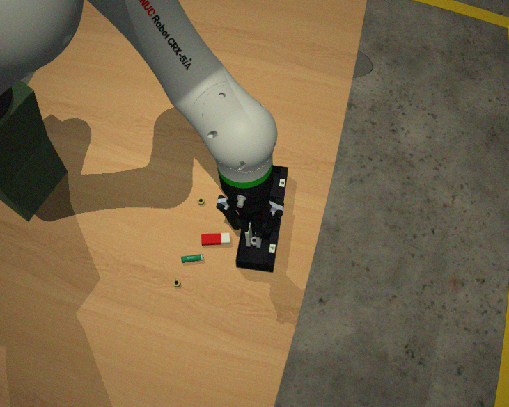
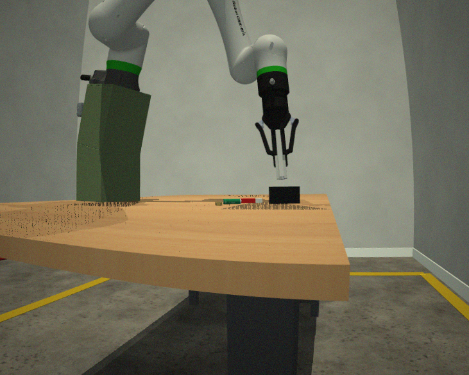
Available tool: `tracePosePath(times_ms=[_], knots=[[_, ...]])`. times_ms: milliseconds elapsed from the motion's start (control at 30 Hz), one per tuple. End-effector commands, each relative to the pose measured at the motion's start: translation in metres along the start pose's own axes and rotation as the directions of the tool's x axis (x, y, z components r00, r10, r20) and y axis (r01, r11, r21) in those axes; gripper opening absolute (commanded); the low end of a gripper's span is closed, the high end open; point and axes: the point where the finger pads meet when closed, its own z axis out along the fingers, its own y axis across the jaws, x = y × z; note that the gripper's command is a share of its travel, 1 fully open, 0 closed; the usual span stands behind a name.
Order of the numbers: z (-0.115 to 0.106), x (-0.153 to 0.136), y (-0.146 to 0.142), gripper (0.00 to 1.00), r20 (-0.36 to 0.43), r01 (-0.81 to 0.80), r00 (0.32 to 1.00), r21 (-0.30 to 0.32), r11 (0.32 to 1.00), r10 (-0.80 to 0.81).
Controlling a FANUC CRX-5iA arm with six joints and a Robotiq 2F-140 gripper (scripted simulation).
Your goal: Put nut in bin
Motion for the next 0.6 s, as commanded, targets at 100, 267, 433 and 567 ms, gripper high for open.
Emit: tracePosePath(times_ms=[100,267,433,567], knots=[[-0.0006,-0.0008,0.0006,0.07,-0.041,0.005,0.999,0.067,0.998,-0.002],[-0.0005,-0.0011,0.0009,0.07,-0.041,0.005,0.999,0.067,0.998,-0.002],[-0.0005,-0.0018,0.0014,0.07,-0.041,0.005,0.999,0.067,0.998,-0.002],[-0.0005,-0.0019,0.0016,0.07,-0.041,0.005,0.999,0.067,0.998,-0.002]])
